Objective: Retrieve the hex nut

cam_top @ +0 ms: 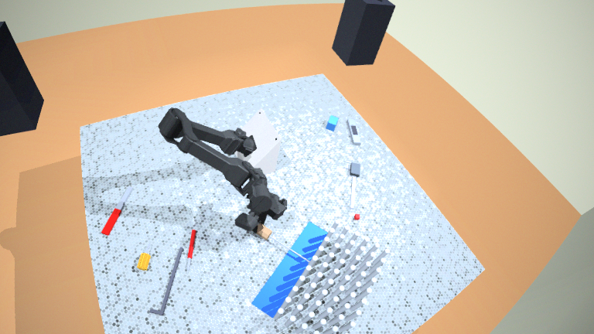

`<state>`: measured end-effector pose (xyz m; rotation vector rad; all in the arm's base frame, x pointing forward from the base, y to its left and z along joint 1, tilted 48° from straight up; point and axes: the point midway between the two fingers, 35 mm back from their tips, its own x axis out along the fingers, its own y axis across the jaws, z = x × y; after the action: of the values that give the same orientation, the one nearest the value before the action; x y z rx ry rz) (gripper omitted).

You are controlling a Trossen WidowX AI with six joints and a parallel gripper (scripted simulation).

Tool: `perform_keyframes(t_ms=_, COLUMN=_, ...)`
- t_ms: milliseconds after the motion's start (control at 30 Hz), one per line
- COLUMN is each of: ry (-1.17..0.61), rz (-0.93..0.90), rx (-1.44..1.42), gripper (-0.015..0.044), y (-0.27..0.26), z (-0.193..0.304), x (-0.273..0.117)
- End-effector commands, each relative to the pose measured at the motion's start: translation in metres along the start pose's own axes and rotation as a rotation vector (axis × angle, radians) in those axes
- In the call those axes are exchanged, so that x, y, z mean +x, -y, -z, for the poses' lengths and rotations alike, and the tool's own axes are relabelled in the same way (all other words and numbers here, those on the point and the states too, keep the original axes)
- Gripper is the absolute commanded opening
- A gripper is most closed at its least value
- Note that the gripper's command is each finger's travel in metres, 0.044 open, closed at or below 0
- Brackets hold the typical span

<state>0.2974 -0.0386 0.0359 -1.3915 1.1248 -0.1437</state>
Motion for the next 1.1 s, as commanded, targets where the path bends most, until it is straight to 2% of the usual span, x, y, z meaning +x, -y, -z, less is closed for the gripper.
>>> perform_keyframes(t_ms=0, ry=0.005, rz=-0.002, rx=-0.003, gripper=0.0000, y=0.000, z=0.002, x=-0.001)
perform_keyframes(t_ms=1067, ry=0.005, rz=-0.003, rx=-0.003, gripper=0.0000, y=-0.001, z=0.016, x=-0.005)
